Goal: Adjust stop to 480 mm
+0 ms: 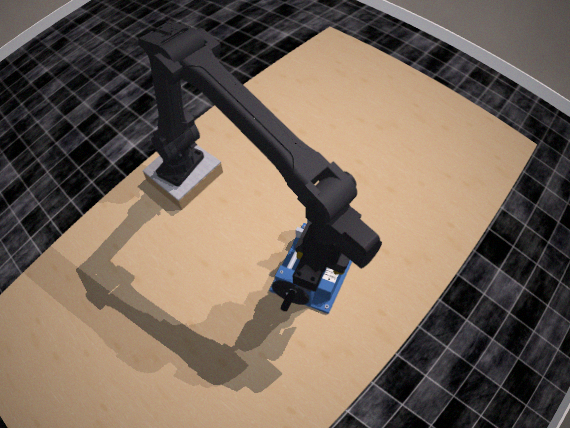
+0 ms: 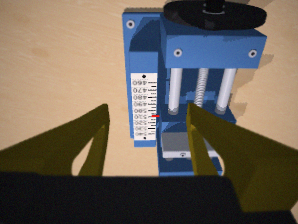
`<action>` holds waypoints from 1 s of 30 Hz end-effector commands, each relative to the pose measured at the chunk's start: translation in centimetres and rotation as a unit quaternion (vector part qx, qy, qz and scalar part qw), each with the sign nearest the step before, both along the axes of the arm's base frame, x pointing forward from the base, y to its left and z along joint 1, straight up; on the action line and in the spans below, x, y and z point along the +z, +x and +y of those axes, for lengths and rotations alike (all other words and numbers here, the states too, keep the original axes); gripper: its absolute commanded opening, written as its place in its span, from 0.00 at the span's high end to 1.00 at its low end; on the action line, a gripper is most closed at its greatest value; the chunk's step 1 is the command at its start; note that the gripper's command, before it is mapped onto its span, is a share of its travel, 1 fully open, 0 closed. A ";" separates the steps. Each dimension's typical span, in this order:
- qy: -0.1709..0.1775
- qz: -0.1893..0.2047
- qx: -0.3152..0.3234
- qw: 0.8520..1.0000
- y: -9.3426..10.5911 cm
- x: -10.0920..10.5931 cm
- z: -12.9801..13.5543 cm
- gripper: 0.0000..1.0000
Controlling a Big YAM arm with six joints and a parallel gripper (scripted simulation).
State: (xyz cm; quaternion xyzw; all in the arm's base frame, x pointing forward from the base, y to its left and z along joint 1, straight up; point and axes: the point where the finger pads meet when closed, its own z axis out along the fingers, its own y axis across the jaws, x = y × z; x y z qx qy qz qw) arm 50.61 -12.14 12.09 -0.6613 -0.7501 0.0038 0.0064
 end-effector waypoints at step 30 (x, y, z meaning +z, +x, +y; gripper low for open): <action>-0.013 -0.029 -0.001 0.999 -3.1 2.6 -10.4 0.47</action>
